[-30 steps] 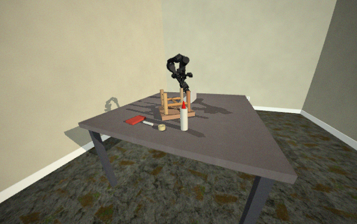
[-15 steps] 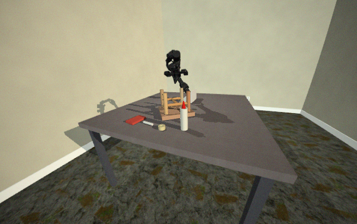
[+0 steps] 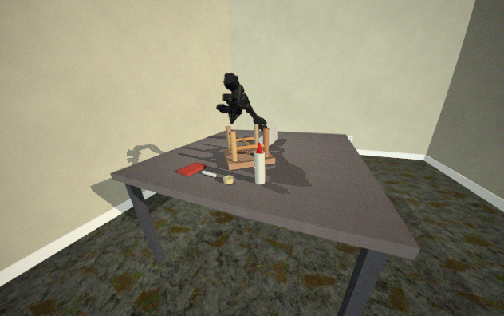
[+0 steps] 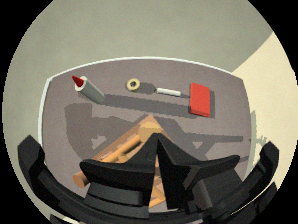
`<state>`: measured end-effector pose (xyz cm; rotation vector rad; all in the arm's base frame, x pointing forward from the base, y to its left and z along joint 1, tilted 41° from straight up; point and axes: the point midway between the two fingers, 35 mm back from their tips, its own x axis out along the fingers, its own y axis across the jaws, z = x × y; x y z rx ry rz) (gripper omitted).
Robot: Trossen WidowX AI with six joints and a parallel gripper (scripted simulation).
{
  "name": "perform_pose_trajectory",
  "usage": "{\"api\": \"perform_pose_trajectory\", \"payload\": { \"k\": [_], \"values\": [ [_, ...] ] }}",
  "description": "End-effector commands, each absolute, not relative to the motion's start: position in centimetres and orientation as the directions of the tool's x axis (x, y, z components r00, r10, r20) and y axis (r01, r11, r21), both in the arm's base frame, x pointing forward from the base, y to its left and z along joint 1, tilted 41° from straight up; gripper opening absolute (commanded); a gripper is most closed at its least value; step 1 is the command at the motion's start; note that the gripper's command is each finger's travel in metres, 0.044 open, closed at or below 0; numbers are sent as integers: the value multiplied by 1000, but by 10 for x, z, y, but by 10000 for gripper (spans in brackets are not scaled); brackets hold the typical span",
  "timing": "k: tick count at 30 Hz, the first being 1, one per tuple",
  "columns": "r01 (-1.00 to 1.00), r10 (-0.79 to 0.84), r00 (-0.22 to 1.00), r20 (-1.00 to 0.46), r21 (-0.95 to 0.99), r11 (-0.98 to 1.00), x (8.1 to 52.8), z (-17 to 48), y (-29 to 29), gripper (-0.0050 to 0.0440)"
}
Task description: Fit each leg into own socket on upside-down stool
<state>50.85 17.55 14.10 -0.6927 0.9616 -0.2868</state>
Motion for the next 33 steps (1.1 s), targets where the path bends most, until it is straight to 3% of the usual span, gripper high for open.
{"api": "perform_pose_trajectory", "payload": {
  "k": [1,33],
  "values": [
    [-84,-509,566,-649,-659,747,510,140,182,0],
    [-86,-509,565,-649,-660,746,513,109,156,0]
  ]
}}
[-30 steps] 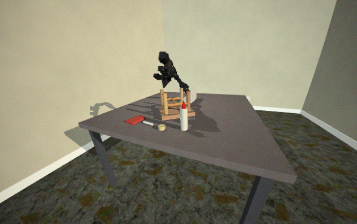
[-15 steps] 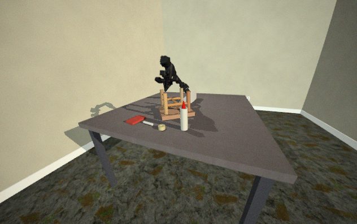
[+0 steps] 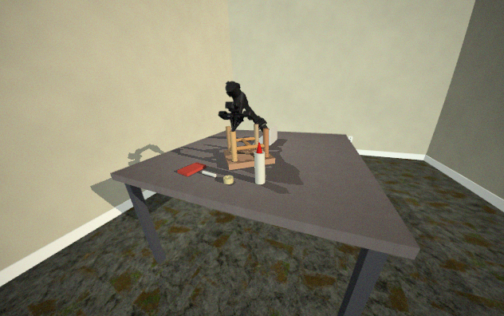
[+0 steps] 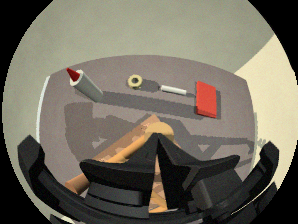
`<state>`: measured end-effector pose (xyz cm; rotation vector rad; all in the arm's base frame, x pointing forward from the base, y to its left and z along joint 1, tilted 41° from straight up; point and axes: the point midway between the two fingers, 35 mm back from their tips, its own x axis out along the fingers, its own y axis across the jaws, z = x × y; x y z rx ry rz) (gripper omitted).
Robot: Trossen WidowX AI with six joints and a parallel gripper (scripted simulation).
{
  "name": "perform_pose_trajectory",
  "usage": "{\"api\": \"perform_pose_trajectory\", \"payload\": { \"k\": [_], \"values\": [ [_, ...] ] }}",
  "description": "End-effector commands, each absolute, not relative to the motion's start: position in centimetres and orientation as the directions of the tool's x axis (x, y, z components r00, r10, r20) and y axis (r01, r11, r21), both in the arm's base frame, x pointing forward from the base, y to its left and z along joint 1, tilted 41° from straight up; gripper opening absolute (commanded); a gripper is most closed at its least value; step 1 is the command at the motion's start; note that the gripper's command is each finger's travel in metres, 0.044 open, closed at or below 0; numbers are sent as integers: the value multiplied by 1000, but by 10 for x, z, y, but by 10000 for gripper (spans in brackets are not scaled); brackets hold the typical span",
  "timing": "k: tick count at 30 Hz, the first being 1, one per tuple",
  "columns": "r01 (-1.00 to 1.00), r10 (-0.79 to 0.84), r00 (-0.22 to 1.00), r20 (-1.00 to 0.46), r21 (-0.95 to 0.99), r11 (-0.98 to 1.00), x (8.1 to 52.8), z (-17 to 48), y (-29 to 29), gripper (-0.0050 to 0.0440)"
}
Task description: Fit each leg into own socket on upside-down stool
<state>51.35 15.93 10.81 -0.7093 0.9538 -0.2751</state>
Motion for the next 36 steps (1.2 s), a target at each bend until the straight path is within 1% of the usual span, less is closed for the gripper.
{"api": "perform_pose_trajectory", "payload": {
  "k": [1,36],
  "values": [
    [-86,-509,565,-649,-660,746,513,109,156,0],
    [-86,-509,565,-649,-660,746,514,105,152,0]
  ]
}}
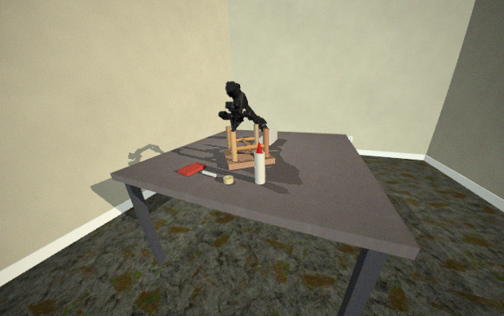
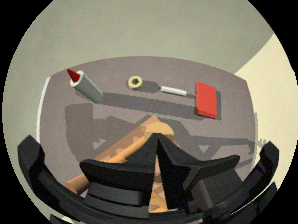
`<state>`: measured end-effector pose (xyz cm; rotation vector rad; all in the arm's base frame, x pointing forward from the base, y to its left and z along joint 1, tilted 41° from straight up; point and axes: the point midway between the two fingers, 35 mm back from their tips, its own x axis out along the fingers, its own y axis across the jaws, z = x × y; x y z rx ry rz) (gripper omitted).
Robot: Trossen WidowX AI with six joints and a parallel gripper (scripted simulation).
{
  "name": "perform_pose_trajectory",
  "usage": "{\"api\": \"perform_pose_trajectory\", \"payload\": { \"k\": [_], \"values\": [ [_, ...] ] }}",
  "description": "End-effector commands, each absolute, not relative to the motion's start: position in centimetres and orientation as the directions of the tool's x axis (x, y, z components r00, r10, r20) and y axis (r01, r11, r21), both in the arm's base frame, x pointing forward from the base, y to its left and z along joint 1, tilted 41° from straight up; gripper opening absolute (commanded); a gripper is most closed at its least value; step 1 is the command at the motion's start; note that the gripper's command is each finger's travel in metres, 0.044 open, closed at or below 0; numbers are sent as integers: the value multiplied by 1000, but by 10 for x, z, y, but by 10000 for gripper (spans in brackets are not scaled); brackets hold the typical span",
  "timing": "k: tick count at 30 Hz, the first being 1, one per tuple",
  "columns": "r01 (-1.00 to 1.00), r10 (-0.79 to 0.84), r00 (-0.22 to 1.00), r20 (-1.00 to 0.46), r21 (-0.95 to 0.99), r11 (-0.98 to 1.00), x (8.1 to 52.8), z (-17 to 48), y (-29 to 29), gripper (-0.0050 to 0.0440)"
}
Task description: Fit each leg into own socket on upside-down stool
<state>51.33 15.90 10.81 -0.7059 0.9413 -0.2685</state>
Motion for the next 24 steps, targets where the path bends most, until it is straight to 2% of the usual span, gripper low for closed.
{"api": "perform_pose_trajectory", "payload": {
  "k": [1,24],
  "values": [
    [-86,-509,565,-649,-660,746,514,105,152,0],
    [-86,-509,565,-649,-660,746,514,103,150,0]
  ]
}}
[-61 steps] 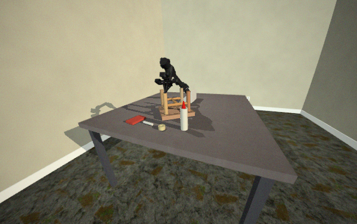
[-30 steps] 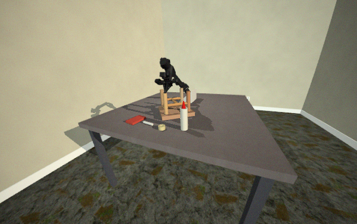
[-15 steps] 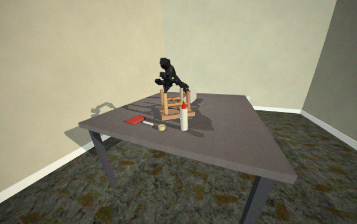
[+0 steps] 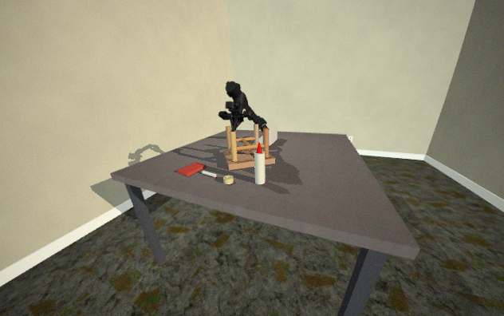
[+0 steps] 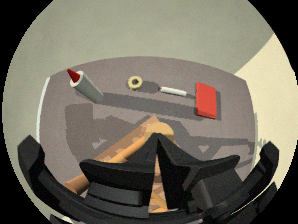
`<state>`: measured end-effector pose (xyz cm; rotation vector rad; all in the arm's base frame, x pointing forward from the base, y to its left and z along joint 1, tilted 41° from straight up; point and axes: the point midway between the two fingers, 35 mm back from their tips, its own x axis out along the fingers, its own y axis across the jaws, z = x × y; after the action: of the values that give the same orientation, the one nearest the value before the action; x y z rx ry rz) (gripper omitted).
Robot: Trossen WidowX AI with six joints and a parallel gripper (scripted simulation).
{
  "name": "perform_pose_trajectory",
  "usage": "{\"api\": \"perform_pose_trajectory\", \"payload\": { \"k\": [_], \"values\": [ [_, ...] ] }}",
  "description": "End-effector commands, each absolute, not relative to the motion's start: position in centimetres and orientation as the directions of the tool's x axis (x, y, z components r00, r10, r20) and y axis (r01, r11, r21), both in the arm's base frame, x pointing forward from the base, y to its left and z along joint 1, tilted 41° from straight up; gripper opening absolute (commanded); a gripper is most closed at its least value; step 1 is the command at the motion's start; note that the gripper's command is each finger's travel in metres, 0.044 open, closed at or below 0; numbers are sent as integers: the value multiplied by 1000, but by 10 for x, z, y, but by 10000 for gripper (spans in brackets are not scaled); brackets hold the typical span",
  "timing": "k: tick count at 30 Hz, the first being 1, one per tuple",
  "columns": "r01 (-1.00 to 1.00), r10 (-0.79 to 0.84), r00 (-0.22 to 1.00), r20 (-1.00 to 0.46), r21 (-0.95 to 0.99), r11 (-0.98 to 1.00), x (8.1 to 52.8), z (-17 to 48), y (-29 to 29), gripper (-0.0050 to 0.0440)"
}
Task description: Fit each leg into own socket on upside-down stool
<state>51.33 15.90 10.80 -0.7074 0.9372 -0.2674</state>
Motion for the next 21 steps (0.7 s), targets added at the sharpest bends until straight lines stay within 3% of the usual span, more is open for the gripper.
{"api": "perform_pose_trajectory", "payload": {
  "k": [1,21],
  "values": [
    [-86,-509,565,-649,-660,746,514,102,150,0],
    [-86,-509,565,-649,-660,746,514,101,148,0]
  ]
}}
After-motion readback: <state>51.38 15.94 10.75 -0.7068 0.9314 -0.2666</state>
